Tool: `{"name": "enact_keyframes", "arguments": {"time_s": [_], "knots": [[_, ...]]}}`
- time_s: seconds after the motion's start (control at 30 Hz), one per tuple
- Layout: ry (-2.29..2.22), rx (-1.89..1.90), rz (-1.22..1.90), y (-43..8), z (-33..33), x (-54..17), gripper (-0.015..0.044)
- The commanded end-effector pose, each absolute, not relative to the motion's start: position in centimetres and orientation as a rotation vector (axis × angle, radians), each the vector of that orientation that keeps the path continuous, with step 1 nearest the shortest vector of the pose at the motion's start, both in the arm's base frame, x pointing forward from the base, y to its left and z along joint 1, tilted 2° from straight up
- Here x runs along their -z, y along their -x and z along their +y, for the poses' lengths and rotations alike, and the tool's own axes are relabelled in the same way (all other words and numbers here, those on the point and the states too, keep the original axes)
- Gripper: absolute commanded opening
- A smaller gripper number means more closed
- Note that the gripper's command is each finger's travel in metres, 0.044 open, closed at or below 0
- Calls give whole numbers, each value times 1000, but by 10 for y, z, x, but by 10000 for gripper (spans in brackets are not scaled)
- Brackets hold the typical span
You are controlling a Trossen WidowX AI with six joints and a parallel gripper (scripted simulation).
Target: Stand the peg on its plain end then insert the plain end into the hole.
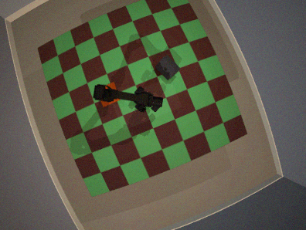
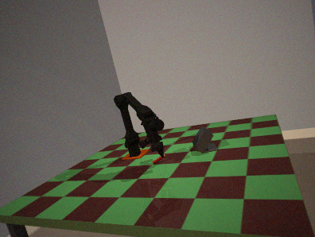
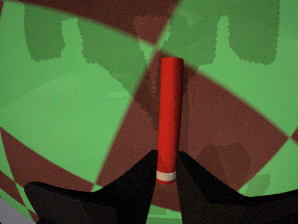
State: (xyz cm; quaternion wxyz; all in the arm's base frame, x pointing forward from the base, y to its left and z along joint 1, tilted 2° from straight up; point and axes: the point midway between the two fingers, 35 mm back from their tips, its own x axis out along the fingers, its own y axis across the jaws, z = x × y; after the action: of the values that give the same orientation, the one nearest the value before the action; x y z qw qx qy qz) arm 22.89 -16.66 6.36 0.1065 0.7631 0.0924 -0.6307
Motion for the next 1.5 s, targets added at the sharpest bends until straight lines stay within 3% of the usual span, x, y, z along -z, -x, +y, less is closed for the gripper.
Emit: {"name": "enact_keyframes", "arguments": {"time_s": [0.0,1.47], "knots": [[-2288,1806,279,-227,-167,-67,51],[-2614,1361,338,-201,-174,-80,51]]}}
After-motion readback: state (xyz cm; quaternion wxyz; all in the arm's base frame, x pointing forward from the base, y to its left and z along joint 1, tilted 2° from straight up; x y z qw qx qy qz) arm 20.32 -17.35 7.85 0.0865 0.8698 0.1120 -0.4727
